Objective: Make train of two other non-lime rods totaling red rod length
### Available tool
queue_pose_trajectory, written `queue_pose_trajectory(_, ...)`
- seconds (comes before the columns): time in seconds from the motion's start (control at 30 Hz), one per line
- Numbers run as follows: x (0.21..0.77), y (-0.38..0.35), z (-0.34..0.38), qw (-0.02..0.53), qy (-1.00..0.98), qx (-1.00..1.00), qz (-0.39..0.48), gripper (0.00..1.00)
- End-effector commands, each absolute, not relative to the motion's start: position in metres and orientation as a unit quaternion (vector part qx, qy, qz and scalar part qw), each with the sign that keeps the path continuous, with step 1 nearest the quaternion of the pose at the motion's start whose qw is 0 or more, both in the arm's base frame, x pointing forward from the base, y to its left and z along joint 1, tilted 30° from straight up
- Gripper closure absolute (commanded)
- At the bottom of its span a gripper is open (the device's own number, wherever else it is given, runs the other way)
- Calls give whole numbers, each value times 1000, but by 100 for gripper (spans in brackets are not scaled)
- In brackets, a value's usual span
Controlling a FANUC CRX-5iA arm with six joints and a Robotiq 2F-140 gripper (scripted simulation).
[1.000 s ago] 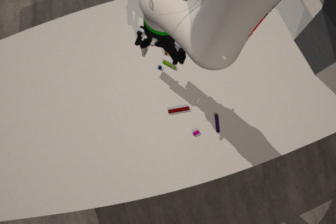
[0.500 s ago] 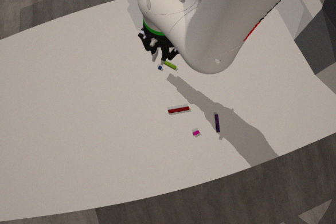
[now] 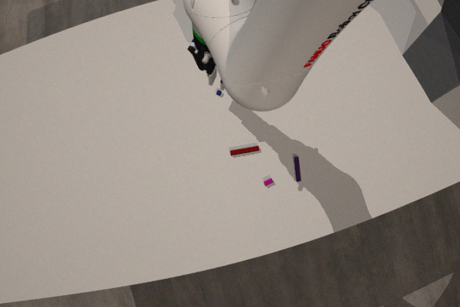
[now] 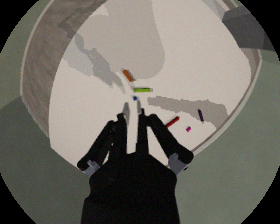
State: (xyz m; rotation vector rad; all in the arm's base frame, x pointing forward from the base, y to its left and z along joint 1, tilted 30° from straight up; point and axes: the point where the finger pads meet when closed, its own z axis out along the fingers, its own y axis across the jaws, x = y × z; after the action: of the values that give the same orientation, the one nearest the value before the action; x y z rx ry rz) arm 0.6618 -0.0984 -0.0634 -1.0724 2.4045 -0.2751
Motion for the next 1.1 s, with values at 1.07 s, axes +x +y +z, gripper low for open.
queue_pose_trajectory(1.07,677,-98,-88,248,878,-403,-69,85)
